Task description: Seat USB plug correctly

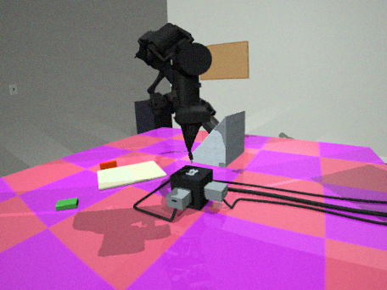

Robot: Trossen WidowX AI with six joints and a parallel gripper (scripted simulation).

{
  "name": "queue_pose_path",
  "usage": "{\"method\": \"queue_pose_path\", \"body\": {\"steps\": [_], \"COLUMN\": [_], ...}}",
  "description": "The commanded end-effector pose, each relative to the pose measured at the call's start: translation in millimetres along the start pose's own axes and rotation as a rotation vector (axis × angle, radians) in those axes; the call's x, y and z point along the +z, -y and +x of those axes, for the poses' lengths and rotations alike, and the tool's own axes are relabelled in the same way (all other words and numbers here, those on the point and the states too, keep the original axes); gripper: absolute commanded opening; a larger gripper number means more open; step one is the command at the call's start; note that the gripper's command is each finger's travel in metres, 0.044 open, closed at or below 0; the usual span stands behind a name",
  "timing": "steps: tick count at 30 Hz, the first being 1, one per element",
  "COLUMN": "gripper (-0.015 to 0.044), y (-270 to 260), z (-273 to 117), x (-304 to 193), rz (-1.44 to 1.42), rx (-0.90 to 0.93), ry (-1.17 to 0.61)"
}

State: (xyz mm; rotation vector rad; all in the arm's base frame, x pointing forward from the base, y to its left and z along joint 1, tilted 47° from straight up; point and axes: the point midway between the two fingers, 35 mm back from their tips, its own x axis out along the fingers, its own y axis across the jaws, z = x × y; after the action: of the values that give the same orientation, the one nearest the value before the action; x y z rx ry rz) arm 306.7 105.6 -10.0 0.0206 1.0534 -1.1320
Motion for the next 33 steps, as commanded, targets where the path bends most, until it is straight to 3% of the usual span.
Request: {"method": "queue_pose_path", "body": {"steps": [1,33], "gripper": [0.0,0.0], "y": [-0.1,-0.1], "z": [0.3,0.3], "x": [0.0,0.0], "rz": [-0.127,-0.964], "rx": [0.001,0.001], "ry": [0.0,0.0]}}
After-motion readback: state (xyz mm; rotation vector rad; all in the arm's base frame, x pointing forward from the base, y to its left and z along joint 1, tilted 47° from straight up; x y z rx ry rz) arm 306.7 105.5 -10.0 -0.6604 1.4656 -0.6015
